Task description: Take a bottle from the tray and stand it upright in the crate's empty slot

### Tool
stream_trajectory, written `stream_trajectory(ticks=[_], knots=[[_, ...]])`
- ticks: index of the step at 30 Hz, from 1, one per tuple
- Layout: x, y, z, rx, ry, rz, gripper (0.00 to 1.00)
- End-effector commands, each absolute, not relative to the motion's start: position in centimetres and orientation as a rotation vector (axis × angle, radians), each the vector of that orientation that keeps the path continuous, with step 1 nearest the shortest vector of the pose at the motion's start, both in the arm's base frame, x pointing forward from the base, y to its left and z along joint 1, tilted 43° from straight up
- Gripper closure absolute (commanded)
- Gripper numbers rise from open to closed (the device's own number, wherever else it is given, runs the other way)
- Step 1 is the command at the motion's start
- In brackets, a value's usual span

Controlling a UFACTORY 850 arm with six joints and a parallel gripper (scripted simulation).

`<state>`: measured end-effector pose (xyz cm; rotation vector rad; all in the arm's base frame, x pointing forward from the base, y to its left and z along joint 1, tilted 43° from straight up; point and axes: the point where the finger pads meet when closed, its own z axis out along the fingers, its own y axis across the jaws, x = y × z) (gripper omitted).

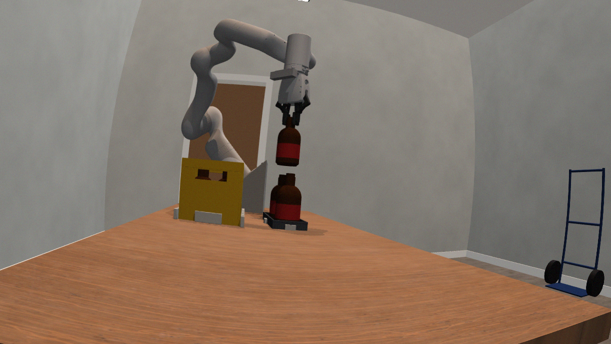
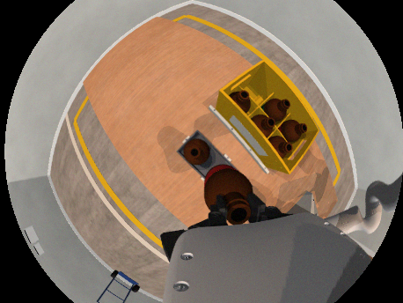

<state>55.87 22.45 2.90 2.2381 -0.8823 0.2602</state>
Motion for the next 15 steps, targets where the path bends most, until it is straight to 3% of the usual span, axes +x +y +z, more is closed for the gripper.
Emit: stream_trajectory(ticks=[1,15], knots=[[55.94,22.53,2.99,2.24,-0.883,0.262,1.0],[55.99,22.43,3.08,2.24,-0.883,0.262,1.0]])
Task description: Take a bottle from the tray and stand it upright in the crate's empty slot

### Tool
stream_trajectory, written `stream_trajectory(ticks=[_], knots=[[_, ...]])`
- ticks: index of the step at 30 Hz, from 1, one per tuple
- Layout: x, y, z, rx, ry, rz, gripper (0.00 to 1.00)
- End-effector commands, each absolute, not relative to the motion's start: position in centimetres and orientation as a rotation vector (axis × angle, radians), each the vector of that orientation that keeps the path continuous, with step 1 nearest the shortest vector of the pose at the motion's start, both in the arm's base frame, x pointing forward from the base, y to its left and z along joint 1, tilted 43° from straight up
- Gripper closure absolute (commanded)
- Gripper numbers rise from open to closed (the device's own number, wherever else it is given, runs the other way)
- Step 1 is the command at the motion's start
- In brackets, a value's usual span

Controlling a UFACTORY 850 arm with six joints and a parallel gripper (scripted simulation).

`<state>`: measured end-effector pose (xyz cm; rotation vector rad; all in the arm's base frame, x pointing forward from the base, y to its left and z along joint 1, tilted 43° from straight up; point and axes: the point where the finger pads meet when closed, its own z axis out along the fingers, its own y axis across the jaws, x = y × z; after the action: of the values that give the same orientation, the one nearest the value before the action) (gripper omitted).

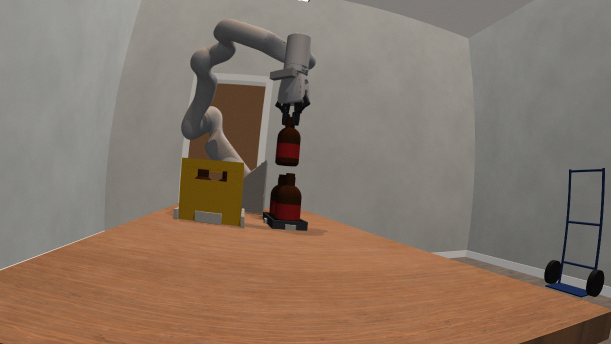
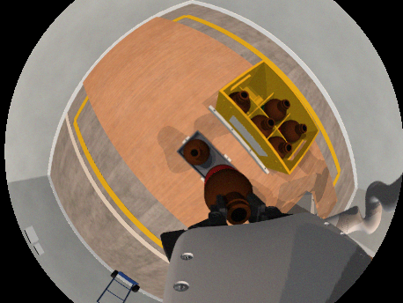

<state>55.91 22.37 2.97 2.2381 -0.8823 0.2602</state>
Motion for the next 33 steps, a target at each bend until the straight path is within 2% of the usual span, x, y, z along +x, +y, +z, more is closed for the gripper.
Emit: stream_trajectory(ticks=[1,33], knots=[[56.0,22.4,3.1,2.24,-0.883,0.262,1.0],[56.7,21.1,4.2,2.24,-0.883,0.262,1.0]])
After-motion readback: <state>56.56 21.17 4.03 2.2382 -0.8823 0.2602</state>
